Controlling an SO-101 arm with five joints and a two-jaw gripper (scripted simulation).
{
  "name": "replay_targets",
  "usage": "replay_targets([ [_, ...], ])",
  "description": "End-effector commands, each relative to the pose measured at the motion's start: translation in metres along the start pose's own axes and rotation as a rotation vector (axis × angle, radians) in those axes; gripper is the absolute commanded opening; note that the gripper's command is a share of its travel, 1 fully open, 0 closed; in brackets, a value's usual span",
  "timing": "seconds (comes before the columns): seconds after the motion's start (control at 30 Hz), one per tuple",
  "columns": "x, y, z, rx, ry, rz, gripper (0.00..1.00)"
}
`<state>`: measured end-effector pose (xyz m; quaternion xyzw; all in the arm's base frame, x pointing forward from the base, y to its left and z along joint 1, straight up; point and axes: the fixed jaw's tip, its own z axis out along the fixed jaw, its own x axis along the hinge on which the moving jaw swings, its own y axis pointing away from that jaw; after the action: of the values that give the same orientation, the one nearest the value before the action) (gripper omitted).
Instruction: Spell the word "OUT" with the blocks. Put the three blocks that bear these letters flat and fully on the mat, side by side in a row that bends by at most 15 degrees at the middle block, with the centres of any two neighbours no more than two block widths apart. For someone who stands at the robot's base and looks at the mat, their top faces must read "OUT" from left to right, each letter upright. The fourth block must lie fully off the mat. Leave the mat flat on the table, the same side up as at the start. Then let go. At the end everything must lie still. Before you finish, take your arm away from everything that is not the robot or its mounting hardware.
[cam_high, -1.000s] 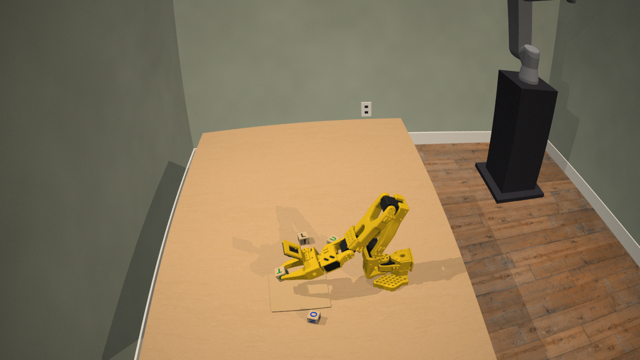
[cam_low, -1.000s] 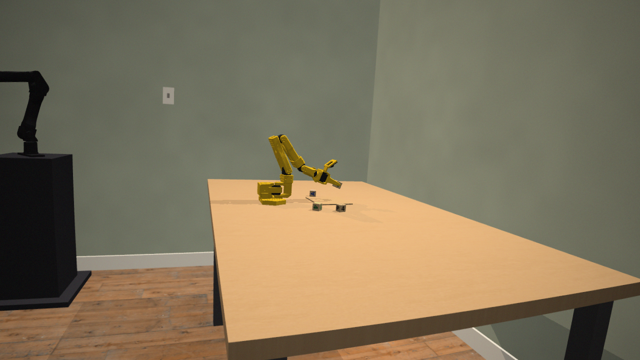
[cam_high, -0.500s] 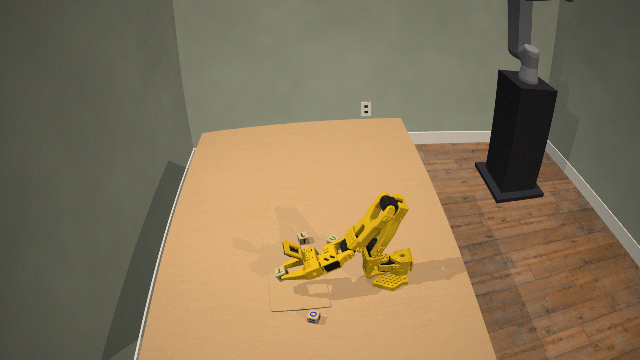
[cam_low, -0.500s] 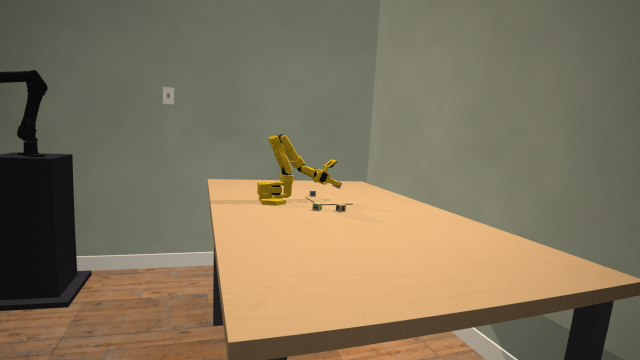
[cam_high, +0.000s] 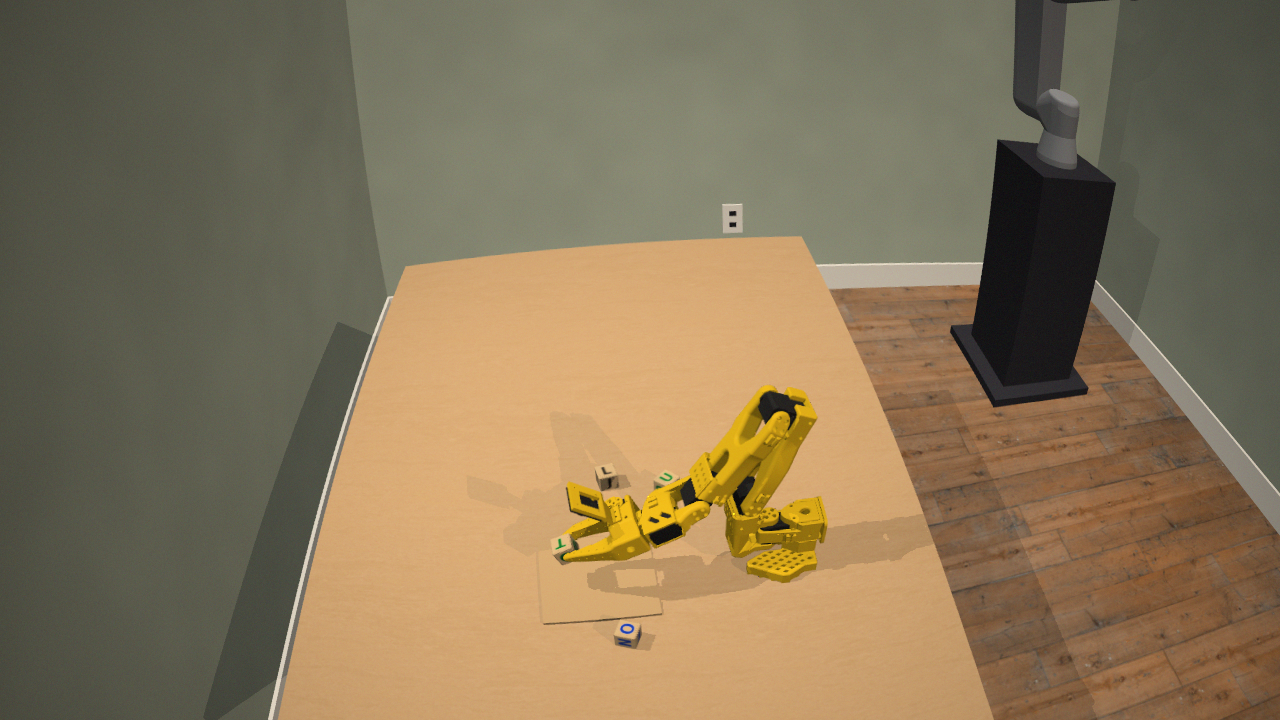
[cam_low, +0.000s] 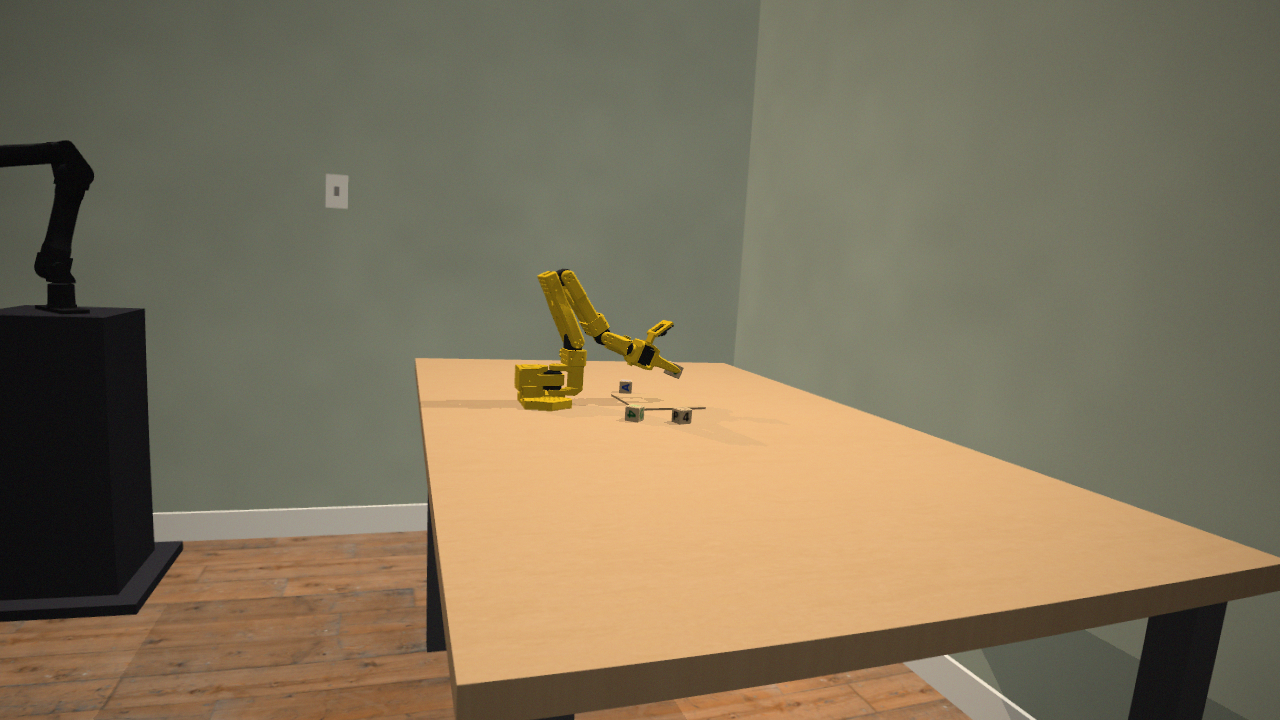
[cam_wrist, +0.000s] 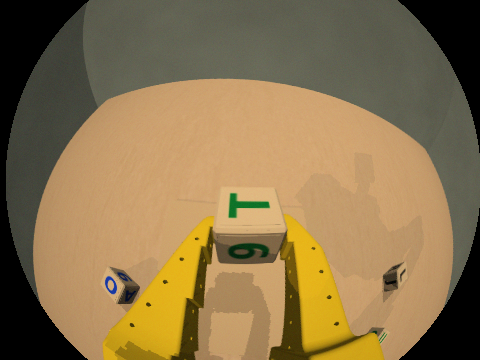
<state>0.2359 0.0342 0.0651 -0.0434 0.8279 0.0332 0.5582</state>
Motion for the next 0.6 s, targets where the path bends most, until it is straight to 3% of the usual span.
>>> replay_targets([
  [0.0,-0.0133,0.0013,0.0011,-0.005,-0.059,-0.005,0.0],
  [0.57,-0.0083,0.0013,0.0035,-0.005,-0.059,-0.005,0.0],
])
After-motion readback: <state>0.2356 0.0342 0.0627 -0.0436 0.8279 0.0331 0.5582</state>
